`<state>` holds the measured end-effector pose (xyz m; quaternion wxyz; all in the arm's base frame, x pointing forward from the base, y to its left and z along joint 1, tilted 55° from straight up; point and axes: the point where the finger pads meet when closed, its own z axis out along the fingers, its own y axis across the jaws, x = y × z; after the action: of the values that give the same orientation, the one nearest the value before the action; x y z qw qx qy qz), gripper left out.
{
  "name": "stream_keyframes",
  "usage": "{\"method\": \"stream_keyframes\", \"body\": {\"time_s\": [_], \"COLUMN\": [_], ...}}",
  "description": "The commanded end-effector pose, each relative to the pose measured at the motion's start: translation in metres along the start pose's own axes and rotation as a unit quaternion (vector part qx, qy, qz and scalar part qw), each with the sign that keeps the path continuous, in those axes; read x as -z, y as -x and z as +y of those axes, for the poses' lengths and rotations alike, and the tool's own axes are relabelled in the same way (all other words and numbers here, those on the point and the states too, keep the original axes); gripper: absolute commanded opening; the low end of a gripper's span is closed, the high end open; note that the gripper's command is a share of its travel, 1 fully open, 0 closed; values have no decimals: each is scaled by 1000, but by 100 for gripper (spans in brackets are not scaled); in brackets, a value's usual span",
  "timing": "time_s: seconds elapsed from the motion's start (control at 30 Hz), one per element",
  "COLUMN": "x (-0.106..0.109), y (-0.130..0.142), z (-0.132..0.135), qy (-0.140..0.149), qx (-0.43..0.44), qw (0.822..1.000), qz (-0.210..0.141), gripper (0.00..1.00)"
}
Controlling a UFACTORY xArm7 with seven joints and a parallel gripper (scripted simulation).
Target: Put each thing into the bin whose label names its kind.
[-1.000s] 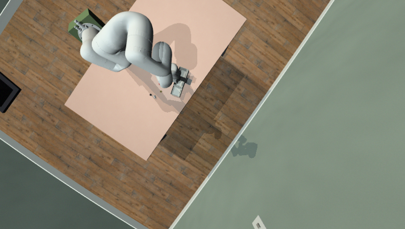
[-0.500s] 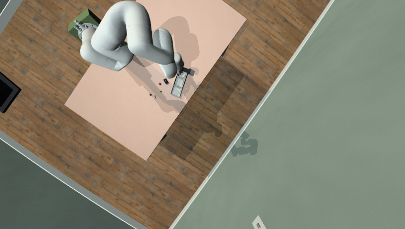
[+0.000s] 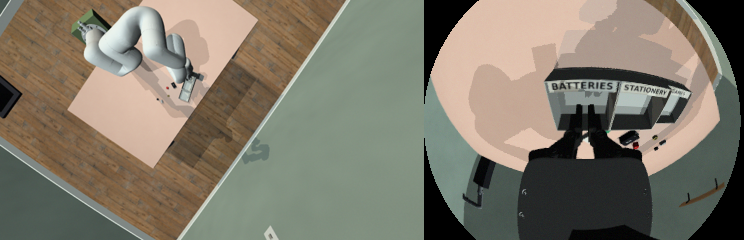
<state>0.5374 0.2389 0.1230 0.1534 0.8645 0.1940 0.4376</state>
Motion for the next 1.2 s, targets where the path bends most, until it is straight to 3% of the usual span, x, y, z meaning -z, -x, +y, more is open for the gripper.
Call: {"method": "stream_keyframes", "body": {"time_s": [0.0,0.3,1.17], "x": [-4,-26,-26], "y": [-1,-1,-1], "z": [-1,-1,-1], "qy": [-1,-1,-1], "qx": [0,0,0], "qw": [1000,1000,1000], "qz": [1,1,1], "gripper": [7,7,7]}}
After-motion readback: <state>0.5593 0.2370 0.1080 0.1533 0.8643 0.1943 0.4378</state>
